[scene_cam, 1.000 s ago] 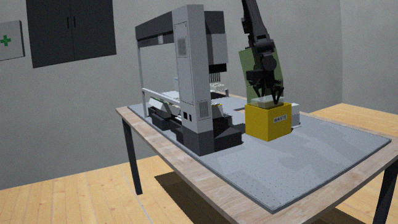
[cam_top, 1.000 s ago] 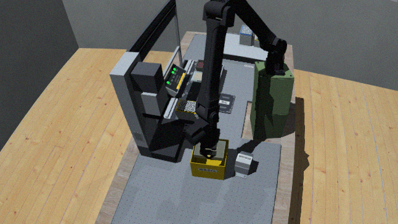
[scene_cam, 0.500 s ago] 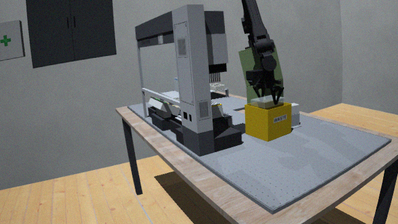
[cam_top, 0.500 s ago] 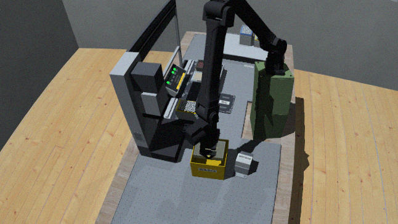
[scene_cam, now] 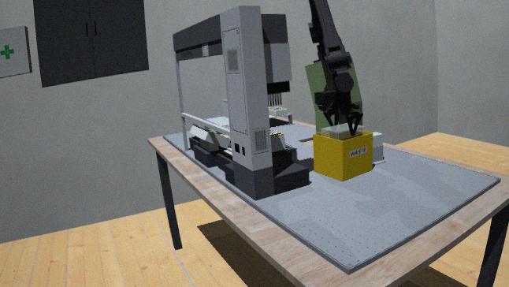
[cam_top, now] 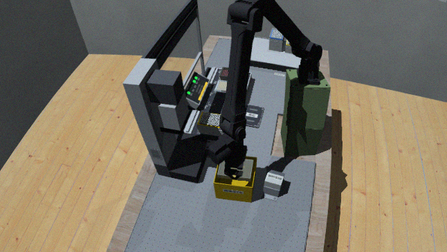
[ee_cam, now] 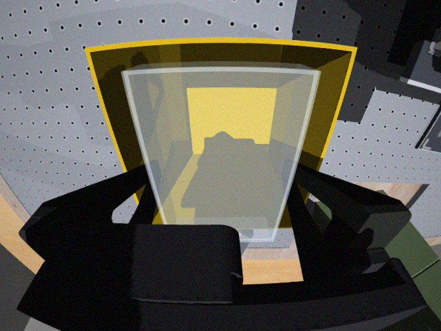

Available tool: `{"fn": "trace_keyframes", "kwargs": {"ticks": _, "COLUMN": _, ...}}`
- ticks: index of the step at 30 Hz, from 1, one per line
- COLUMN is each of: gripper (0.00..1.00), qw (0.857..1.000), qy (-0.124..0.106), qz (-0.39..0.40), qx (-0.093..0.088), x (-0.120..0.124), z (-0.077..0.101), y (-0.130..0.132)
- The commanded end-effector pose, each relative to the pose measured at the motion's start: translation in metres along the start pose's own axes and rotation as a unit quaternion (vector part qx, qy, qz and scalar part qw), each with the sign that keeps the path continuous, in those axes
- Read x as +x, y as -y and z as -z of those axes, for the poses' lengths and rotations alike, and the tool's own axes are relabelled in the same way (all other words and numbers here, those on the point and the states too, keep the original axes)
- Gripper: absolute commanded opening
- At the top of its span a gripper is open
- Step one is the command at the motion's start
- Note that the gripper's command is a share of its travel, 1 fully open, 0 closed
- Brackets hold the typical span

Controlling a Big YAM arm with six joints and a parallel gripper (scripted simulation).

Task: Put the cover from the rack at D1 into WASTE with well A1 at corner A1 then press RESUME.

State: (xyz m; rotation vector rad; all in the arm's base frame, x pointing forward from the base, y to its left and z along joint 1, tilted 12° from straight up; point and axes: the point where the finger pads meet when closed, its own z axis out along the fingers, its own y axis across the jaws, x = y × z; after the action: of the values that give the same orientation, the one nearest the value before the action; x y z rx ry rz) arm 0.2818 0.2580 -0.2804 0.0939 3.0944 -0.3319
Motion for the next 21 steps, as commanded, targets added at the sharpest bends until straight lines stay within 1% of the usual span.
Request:
{"fn": "trace_keyframes", "kwargs": {"ticks": 1, "gripper": 0.00, "qw": 1.000, "qy": 0.009, "qz": -0.001, "qx": -0.009, "x": -0.0114, "z": -0.0029, "y": -0.0092}}
{"fn": "trace_keyframes", "kwargs": {"ticks": 5, "gripper": 0.00, "qw": 1.000, "qy": 0.012, "qz": -0.002, "qx": -0.013, "x": -0.0147, "z": -0.0017, "y": -0.0120}}
{"fn": "trace_keyframes", "kwargs": {"ticks": 13, "gripper": 0.00, "qw": 1.000, "qy": 0.008, "qz": 0.000, "qx": -0.008, "x": -0.0101, "z": -0.0065, "y": -0.0083}}
{"fn": "trace_keyframes", "kwargs": {"ticks": 16, "gripper": 0.00, "qw": 1.000, "qy": 0.009, "qz": -0.001, "qx": -0.010, "x": -0.0118, "z": -0.0072, "y": -0.0093}}
{"fn": "trace_keyframes", "kwargs": {"ticks": 17, "gripper": 0.00, "qw": 1.000, "qy": 0.010, "qz": -0.002, "qx": -0.010, "x": -0.0128, "z": -0.0063, "y": -0.0100}}
{"fn": "trace_keyframes", "kwargs": {"ticks": 18, "gripper": 0.00, "qw": 1.000, "qy": 0.010, "qz": -0.001, "qx": -0.010, "x": -0.0093, "z": 0.0004, "y": -0.0097}}
{"fn": "trace_keyframes", "kwargs": {"ticks": 20, "gripper": 0.00, "qw": 1.000, "qy": 0.010, "qz": -0.001, "qx": -0.010, "x": -0.0094, "z": 0.0004, "y": -0.0097}}
{"fn": "trace_keyframes", "kwargs": {"ticks": 21, "gripper": 0.00, "qw": 1.000, "qy": 0.013, "qz": -0.003, "qx": -0.014, "x": -0.0162, "z": -0.0015, "y": -0.0131}}
